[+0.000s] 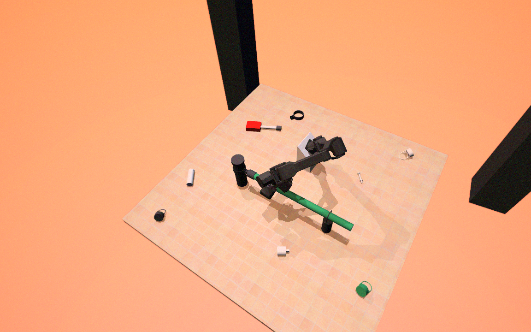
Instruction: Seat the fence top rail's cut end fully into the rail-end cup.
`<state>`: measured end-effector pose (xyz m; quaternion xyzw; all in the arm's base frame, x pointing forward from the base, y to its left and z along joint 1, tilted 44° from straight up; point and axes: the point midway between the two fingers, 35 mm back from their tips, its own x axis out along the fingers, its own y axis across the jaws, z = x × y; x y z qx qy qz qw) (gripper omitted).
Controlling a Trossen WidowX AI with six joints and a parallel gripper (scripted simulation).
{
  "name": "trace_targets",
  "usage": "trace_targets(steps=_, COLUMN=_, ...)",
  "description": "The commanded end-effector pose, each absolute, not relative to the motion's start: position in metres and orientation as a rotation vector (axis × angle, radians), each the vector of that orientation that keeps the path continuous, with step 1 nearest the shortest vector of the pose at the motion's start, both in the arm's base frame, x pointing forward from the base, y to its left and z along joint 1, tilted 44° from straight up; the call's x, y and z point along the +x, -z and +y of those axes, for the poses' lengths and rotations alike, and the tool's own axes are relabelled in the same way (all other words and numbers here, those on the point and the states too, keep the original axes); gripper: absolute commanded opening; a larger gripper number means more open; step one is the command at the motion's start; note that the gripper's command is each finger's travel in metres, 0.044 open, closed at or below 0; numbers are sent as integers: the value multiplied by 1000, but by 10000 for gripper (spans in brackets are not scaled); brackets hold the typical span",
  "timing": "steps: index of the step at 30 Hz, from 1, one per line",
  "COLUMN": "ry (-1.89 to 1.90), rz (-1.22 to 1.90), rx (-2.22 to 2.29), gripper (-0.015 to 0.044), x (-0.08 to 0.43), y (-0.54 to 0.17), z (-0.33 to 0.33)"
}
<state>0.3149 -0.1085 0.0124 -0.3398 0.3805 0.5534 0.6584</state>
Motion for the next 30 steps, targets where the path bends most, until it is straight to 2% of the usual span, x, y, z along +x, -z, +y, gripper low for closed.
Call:
trace_targets(steps=1, ry=-1235, rz=870, rx=-781, gripper=0, x=316, y=-12, z=-117)
trace_targets(steps=30, ry=-1234, rz=870, rx=-781, gripper=0, x=316, y=-5, z=-126)
